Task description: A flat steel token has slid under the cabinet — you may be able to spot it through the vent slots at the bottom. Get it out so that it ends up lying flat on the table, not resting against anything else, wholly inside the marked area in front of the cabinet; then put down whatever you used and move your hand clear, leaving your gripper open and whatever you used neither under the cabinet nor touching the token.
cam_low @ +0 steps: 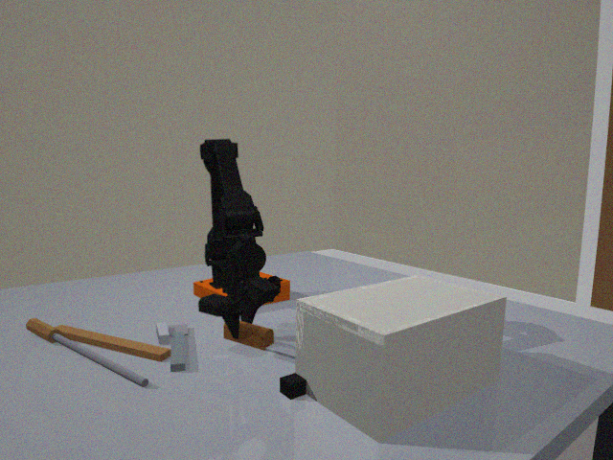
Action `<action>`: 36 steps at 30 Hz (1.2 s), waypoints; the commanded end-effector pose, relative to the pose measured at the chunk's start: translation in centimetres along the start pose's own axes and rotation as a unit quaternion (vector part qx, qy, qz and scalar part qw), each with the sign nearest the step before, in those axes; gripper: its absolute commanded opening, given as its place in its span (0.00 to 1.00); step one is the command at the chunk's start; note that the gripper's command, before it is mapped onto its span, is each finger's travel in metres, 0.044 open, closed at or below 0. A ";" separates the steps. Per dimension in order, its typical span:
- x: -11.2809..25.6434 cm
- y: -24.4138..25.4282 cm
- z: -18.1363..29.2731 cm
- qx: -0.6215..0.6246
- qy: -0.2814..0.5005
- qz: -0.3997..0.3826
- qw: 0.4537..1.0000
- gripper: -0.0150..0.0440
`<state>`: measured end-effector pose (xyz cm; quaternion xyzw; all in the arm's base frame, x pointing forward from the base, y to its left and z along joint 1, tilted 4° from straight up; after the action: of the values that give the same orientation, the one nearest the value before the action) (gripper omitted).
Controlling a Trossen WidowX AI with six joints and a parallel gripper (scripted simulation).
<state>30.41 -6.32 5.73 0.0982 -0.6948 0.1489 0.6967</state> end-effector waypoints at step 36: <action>0.0 -1.0 4.7 0.006 0.002 0.001 1.000 0.25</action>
<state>26.29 -8.90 5.85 0.0969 -0.6938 0.1495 0.6978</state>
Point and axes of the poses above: the point midway between the two fingers, 35 mm back from their tips, its own x axis back along the fingers, its own y axis across the jaws, z = x × y, the point moved 5 cm from there along x, back along the fingers, and after that the axes turned 7 degrees about -x, right-handed, at the moved point
